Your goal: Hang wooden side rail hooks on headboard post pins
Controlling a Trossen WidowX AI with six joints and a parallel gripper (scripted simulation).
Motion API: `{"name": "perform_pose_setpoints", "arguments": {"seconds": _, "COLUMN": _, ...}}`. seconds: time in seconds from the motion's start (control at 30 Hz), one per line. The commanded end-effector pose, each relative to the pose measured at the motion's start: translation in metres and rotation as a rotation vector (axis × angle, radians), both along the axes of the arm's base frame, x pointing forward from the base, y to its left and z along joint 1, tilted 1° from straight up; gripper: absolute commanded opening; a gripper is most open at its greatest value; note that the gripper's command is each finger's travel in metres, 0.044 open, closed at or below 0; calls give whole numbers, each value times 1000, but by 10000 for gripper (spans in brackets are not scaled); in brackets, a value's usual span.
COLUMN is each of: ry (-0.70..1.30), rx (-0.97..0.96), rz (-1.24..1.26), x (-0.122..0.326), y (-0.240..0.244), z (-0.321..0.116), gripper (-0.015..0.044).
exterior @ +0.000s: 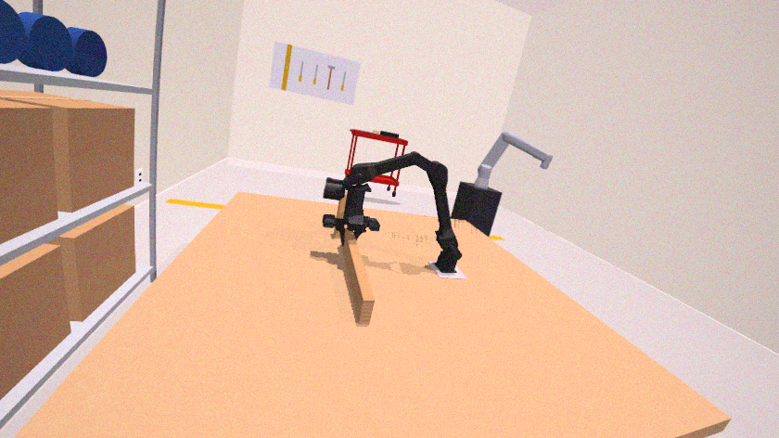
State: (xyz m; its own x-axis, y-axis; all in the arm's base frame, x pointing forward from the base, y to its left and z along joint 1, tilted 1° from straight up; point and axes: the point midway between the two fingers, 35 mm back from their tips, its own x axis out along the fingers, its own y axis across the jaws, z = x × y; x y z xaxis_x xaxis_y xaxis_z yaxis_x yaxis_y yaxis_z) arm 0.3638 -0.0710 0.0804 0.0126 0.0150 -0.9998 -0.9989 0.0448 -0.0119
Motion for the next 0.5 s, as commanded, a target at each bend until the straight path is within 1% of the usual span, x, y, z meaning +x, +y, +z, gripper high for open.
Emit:
{"name": "perform_pose_setpoints", "arguments": {"seconds": 0.0, "ry": -15, "rx": 1, "rz": 4, "x": 2, "y": -1, "z": 4, "gripper": 0}}
{"name": "perform_pose_setpoints", "arguments": {"seconds": 0.47, "ry": -15, "rx": 1, "rz": 4, "x": 4, "y": -2, "z": 3, "gripper": 0}}
